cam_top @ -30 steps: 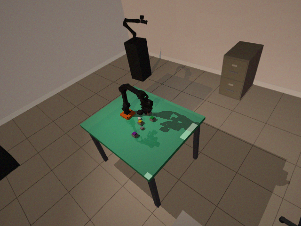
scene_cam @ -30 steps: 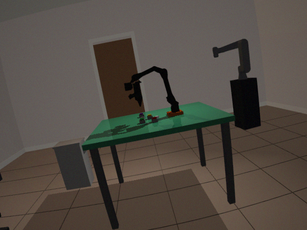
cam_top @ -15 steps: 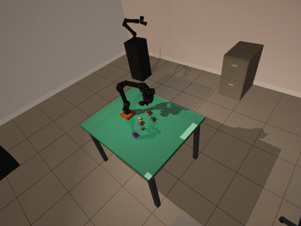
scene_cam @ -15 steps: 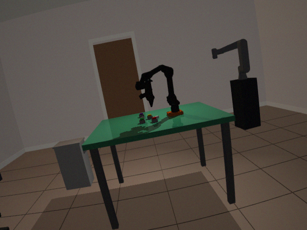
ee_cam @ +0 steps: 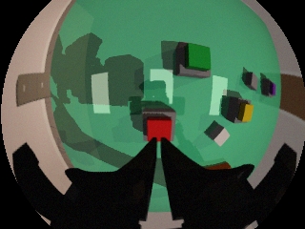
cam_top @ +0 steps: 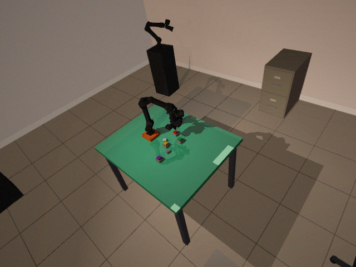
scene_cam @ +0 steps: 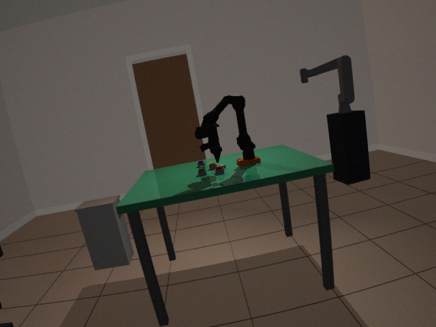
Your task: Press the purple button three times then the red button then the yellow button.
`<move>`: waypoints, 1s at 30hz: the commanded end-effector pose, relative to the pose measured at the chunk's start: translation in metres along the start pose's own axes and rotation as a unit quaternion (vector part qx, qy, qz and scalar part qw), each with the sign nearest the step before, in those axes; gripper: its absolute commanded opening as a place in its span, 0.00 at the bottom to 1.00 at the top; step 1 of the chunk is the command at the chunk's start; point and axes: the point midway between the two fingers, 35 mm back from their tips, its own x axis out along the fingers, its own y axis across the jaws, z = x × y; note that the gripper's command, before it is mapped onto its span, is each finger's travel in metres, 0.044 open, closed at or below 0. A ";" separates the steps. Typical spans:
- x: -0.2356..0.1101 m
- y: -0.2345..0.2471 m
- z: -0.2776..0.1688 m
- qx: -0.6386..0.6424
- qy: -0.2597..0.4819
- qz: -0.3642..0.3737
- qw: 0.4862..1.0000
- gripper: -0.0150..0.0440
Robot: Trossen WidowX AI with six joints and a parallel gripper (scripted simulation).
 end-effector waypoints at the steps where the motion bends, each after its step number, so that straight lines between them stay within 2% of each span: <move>1: 0.009 -0.001 -0.002 0.002 0.003 -0.003 1.000 0.29; 16: 0.032 -0.002 -0.002 0.002 0.003 -0.003 1.000 0.29; 30: 0.033 -0.002 -0.002 0.002 0.003 -0.003 1.000 0.29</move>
